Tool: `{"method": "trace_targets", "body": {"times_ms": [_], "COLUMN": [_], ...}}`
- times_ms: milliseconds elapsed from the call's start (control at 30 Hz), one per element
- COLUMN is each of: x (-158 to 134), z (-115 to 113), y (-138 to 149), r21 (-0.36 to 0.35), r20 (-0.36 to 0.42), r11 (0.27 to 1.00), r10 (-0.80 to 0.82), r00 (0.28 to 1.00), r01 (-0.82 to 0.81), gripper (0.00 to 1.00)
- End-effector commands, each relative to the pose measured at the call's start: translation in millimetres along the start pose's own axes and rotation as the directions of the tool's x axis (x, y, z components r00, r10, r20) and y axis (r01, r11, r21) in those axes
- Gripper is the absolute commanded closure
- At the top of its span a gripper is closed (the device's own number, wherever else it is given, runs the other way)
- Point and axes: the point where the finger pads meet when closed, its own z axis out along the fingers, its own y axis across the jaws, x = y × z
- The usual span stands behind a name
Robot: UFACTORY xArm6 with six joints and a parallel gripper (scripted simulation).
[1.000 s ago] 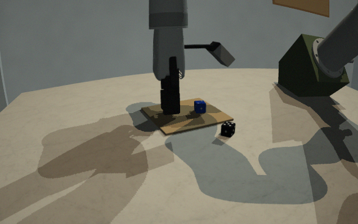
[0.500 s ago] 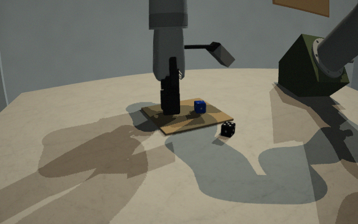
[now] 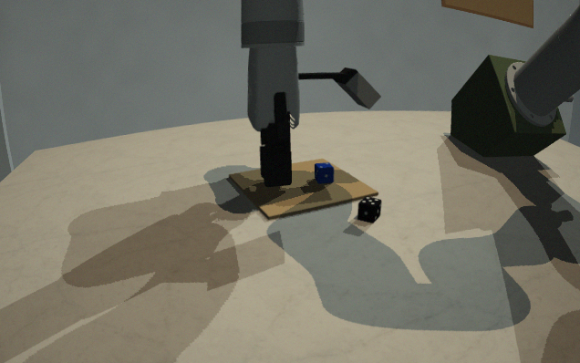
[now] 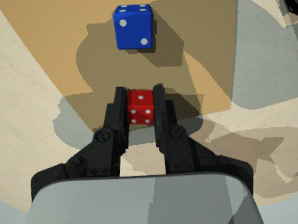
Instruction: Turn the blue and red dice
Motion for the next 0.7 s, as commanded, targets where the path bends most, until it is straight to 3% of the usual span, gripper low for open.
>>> {"method": "trace_targets", "body": {"times_ms": [0,667], "x": [-1.2,-1.2], "z": [-1.2,2.3], "y": [-0.1,-0.1], "r21": [0.001,0.001], "r20": [0.003,0.003], "r11": [1.000,1.000], "r10": [-0.001,-0.001], "r00": [1.000,1.000], "r01": [0.001,0.001], "gripper": [0.85,0.85]}}
